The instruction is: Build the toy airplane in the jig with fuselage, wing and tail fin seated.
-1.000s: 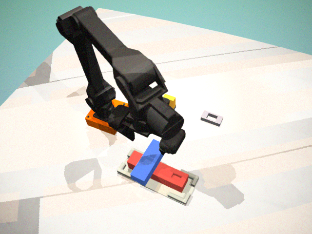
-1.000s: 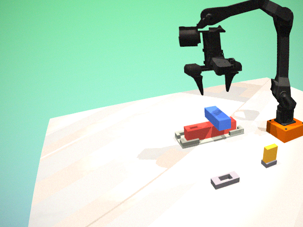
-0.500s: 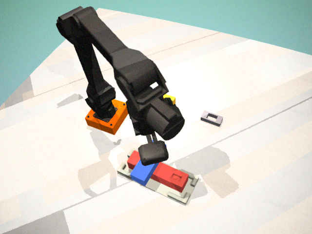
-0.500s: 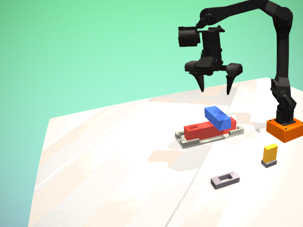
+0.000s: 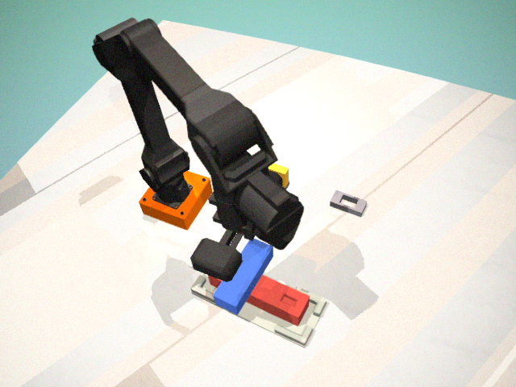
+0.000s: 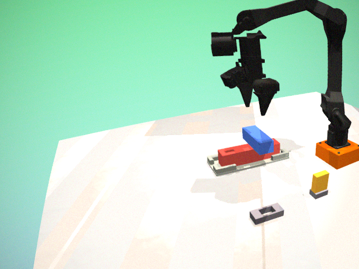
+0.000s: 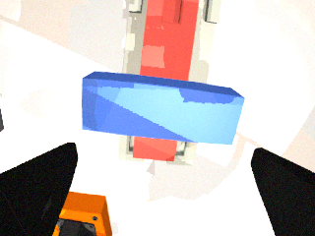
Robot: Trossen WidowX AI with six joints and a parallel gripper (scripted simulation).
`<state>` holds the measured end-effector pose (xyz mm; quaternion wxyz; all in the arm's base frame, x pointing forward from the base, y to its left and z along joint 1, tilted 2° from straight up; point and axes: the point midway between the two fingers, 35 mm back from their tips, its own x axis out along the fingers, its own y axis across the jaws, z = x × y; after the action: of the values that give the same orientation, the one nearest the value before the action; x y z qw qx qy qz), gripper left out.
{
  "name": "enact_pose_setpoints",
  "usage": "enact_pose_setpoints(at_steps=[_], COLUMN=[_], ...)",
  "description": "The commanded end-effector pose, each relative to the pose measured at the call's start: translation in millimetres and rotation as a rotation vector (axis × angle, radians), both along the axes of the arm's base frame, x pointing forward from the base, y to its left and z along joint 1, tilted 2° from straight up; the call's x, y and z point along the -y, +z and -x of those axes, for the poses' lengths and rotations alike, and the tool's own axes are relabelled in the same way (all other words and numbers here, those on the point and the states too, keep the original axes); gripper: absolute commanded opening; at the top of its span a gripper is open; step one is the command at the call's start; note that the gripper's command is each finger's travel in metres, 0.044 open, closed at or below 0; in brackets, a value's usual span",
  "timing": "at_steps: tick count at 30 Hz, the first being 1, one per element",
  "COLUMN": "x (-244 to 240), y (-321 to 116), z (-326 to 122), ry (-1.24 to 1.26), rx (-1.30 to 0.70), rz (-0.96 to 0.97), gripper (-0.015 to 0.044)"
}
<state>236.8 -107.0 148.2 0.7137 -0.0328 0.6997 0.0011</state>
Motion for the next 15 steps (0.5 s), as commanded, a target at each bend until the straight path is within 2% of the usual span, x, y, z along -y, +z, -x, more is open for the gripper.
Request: enact_pose_setpoints(at_steps=[1, 5, 15], x=[0.7, -7.1, -126.1], y=[-0.6, -0.8, -4.6], z=[0.1, -2.4, -8.3], ry=[-0.048, -0.042, 0.009], rx=[0.0, 0.001, 0.017], rz=[0.003, 0.003, -0.006], gripper=[0.044, 0.044, 0.044])
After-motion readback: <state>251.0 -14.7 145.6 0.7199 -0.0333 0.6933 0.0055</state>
